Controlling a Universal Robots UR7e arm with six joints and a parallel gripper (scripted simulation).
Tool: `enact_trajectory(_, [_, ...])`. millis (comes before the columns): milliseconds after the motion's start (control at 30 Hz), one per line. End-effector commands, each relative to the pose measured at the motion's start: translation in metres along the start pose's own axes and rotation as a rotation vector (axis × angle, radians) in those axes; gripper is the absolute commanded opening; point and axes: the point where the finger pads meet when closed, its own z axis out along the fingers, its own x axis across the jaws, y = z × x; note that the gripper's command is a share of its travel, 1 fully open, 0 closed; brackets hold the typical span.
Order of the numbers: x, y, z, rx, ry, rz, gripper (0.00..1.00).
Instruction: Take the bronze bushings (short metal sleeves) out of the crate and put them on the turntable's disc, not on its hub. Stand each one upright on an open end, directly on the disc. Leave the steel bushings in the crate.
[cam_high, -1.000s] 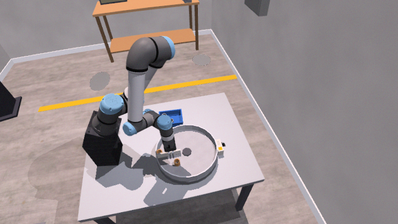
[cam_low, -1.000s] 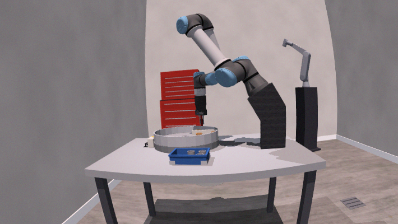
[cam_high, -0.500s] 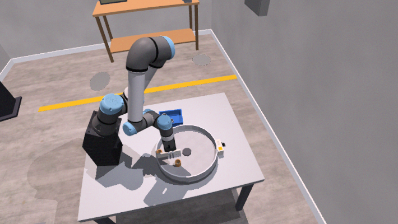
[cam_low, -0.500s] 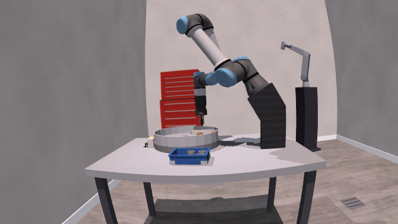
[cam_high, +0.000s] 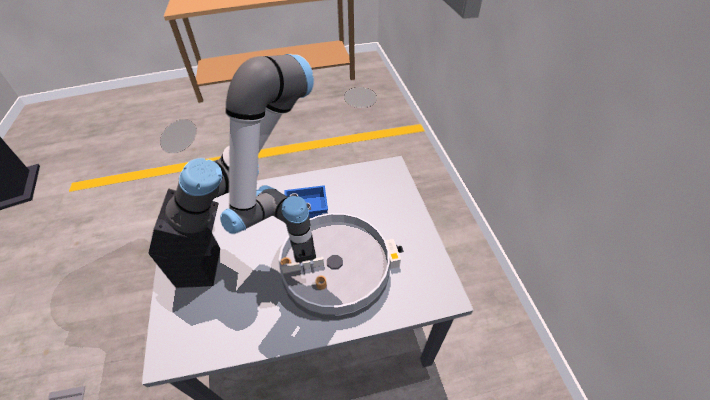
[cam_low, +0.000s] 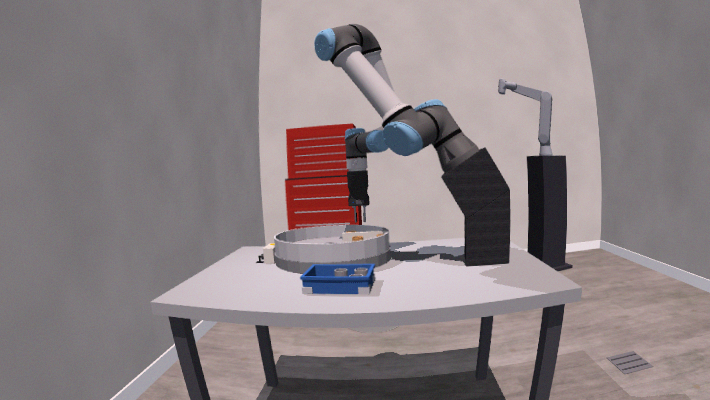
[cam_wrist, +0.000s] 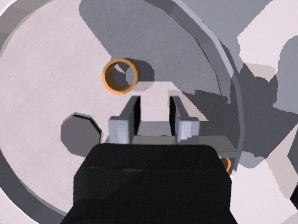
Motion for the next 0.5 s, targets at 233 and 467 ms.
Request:
enact_trajectory(233, [0.001, 0.001, -0.005, 0.0, 0.0, 0.001, 1.0])
enact_trajectory(467, [0.001, 0.001, -0.014, 0.0, 0.0, 0.001, 1.0])
